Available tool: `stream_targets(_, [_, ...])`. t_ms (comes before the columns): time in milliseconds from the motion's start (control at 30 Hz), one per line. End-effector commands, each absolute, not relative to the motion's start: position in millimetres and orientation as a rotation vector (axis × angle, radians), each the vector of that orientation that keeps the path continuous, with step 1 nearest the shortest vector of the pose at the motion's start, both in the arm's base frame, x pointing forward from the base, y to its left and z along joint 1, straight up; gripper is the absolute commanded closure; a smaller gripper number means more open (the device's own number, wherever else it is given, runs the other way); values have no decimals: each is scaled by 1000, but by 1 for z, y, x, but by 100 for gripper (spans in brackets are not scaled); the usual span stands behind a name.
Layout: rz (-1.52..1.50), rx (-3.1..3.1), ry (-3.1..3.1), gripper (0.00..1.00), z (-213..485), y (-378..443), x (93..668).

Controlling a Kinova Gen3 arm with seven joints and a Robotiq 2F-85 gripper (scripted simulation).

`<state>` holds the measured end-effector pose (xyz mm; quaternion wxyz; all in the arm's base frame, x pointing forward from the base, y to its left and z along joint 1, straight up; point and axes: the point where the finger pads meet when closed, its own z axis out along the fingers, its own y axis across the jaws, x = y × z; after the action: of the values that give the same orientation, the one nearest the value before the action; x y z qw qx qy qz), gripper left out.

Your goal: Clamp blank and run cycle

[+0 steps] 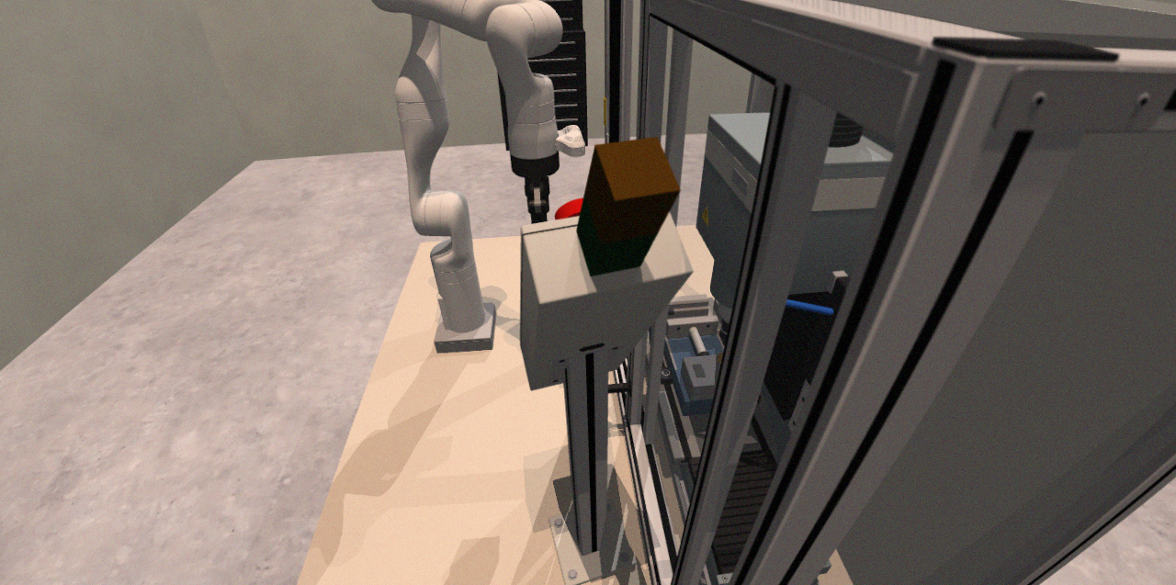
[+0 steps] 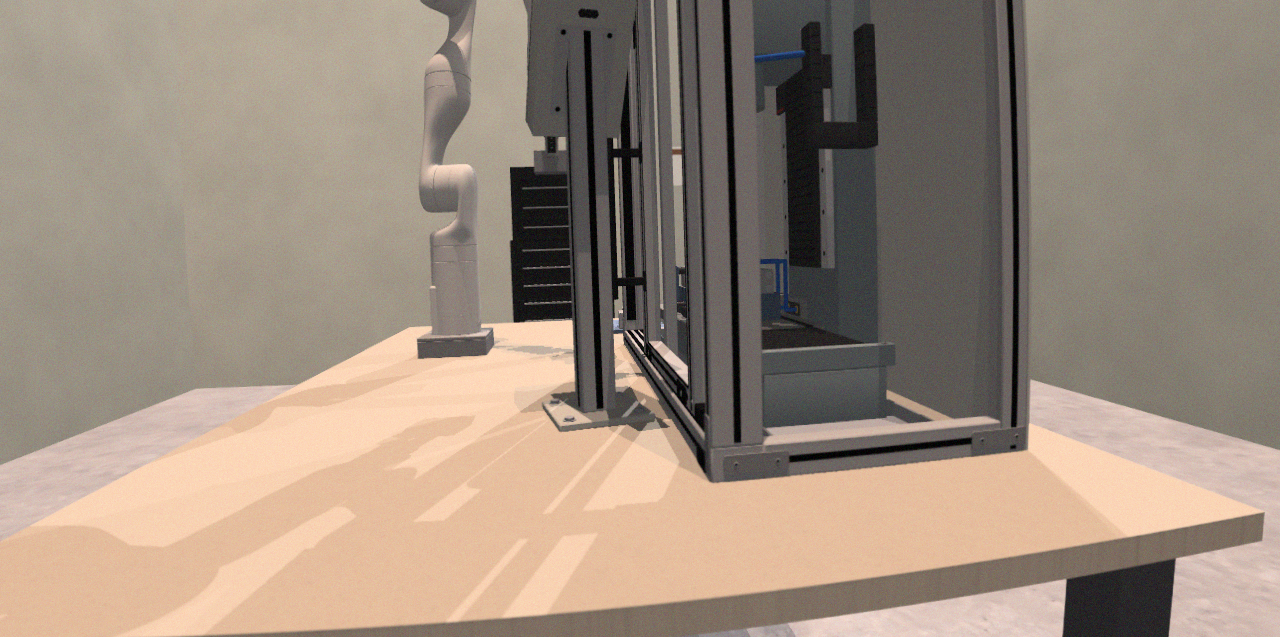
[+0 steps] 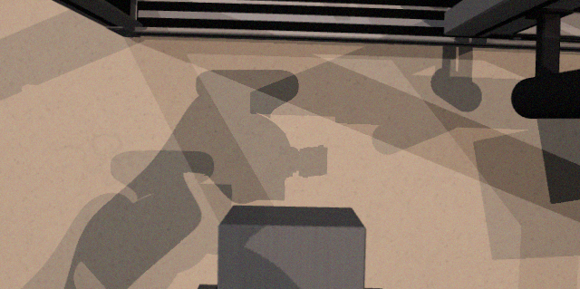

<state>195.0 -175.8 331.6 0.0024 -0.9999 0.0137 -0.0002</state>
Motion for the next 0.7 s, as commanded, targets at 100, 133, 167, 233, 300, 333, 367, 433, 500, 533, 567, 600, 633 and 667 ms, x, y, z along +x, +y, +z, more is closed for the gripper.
stream_targets(100, [-2, -3138, 60, 90, 329, -179, 195])
stream_targets(133, [-2, -3138, 60, 90, 329, -179, 195])
stream_targets(167, [-1, -3135, 47, 90, 321, -176, 195])
stream_targets(233, [-1, -3137, 54, 90, 301, -177, 194])
stream_targets(300, [-2, -3138, 60, 90, 281, -177, 194])
stream_targets(333, [-2, -3138, 60, 90, 281, -177, 194])
stream_targets(367, [-2, -3138, 60, 90, 281, -177, 194])
stream_targets(433, [-2, -3138, 60, 90, 281, -177, 194])
stream_targets(500, [-2, -3138, 60, 90, 281, -177, 194])
stream_targets(533, [-2, -3138, 60, 90, 281, -177, 194])
stream_targets(567, [-2, -3138, 60, 90, 281, -177, 194])
stream_targets(600, [-2, -3138, 60, 90, 281, -177, 194])
stream_targets(633, [-2, -3138, 60, 90, 281, -177, 194])
stream_targets(667, [-2, -3138, 60, 90, 281, -177, 194])
